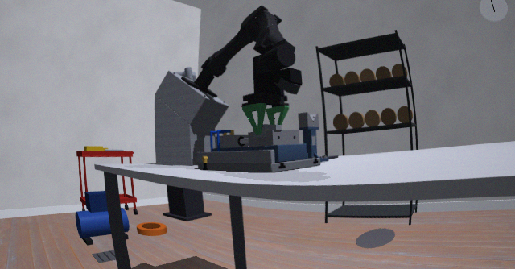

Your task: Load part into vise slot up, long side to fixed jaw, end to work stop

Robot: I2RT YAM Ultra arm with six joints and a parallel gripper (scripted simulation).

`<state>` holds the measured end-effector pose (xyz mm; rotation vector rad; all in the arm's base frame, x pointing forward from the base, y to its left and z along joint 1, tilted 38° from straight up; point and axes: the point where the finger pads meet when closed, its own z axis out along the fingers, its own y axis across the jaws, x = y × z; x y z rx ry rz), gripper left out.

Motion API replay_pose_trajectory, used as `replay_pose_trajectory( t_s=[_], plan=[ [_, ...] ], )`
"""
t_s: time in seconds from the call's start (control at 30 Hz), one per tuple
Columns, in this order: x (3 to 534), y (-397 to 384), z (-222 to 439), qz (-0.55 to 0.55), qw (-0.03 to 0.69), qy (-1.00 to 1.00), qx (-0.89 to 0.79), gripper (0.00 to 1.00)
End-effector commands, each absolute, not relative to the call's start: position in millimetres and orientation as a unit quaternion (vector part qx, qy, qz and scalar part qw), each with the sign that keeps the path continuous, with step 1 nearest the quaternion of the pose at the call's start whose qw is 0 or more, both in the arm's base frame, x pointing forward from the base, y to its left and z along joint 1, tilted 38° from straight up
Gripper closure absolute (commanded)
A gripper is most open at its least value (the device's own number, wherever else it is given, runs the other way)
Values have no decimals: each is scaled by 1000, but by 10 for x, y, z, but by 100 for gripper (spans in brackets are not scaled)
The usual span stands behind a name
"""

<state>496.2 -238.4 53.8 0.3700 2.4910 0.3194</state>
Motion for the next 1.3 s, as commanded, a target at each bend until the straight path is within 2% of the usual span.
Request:
replay_pose_trajectory(
  t_s=[0.0,1.27],
  plan=[
    [5004,-2467,654,114,307,934,143,100],
    [5019,-2477,653,113,306,935,140,100]
  ],
)
